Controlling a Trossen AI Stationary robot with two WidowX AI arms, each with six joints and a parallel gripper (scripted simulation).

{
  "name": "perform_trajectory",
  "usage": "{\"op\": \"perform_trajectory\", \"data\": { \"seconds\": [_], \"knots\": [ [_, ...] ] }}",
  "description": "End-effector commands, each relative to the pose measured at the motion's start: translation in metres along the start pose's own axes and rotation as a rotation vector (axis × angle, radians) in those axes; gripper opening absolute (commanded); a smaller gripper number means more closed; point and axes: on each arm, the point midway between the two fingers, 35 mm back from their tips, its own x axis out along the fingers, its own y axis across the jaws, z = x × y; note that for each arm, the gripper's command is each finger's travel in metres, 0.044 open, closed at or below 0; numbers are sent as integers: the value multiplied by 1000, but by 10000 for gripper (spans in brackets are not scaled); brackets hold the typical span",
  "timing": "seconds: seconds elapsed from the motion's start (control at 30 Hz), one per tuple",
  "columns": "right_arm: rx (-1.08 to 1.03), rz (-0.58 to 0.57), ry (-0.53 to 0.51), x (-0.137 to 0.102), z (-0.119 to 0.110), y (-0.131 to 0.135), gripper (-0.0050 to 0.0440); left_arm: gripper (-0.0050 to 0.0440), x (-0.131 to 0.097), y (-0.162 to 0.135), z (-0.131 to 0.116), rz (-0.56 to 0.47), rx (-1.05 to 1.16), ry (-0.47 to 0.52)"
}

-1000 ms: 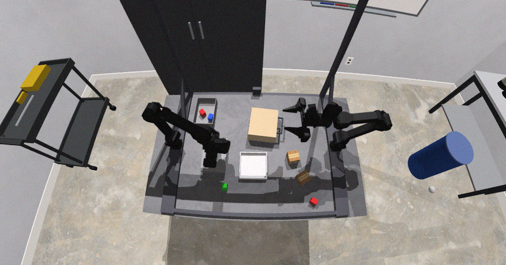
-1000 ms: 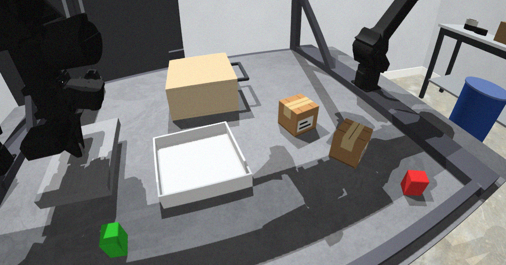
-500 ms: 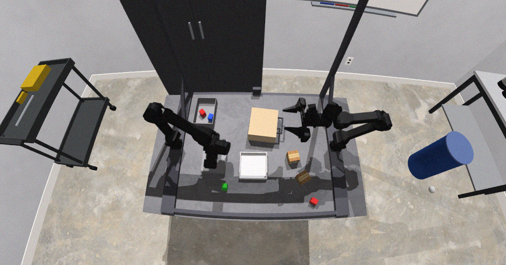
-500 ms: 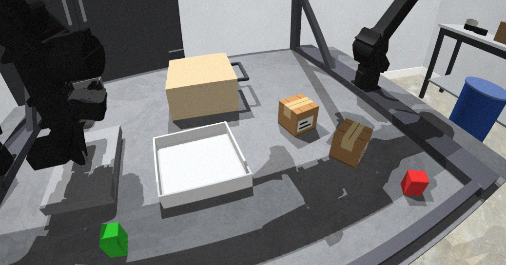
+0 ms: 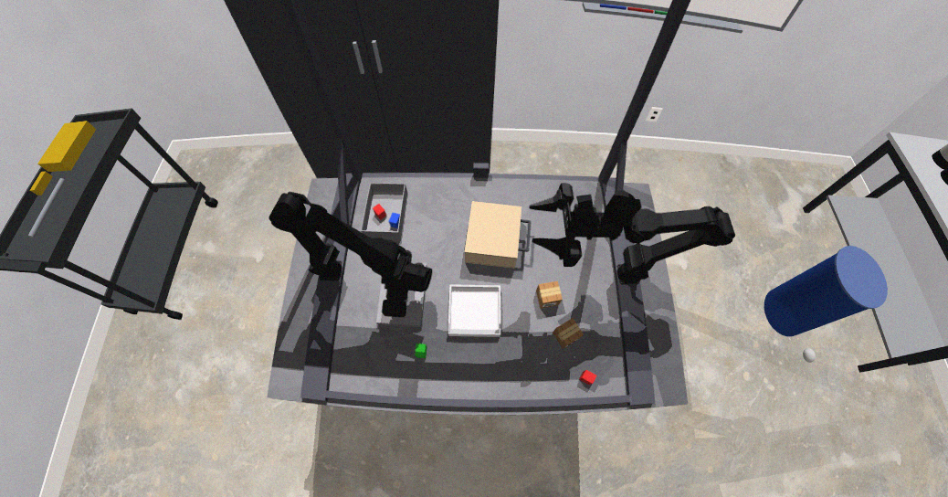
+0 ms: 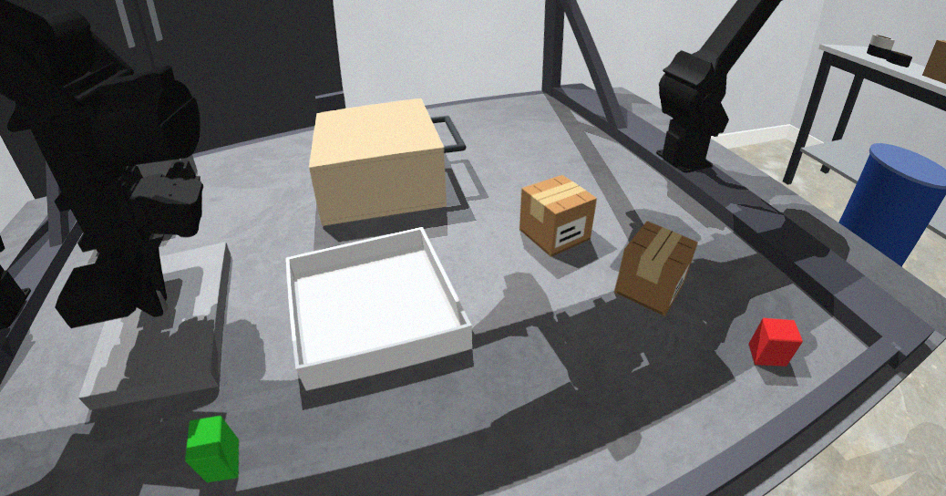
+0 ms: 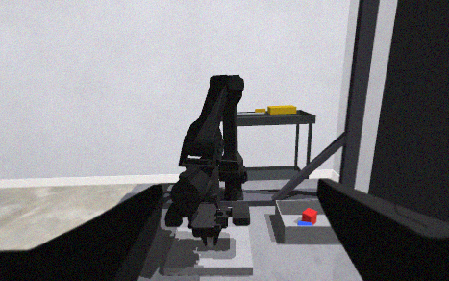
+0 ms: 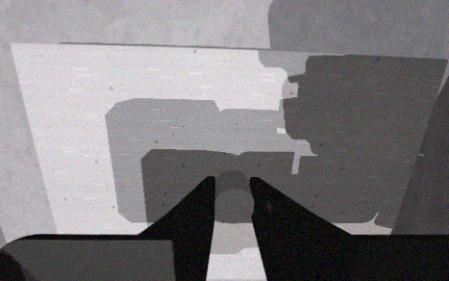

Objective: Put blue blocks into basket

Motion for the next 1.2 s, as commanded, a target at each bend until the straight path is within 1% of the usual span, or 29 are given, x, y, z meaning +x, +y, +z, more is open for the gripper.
{"op": "perform_trajectory", "data": {
  "seconds": [0.0,0.03,0.07,0.27,0.3,1.17],
  "knots": [
    [9,-14,-55,-11,9,-4,-50,400,-2,0,15,1,-2,-37],
    [9,-14,-55,-11,9,-4,-50,400,-2,0,15,1,-2,-37],
    [12,-9,-25,-2,4,-3,-50,400,-2,0,15,1,-2,-37],
    [11,-8,-21,2,4,-3,-50,400,-2,0,15,1,-2,-37],
    [8,-18,-68,-12,12,-4,136,400,-2,0,15,1,-2,-37],
    [8,-17,-67,-11,12,-4,136,400,-2,0,15,1,-2,-37]
  ]
}}
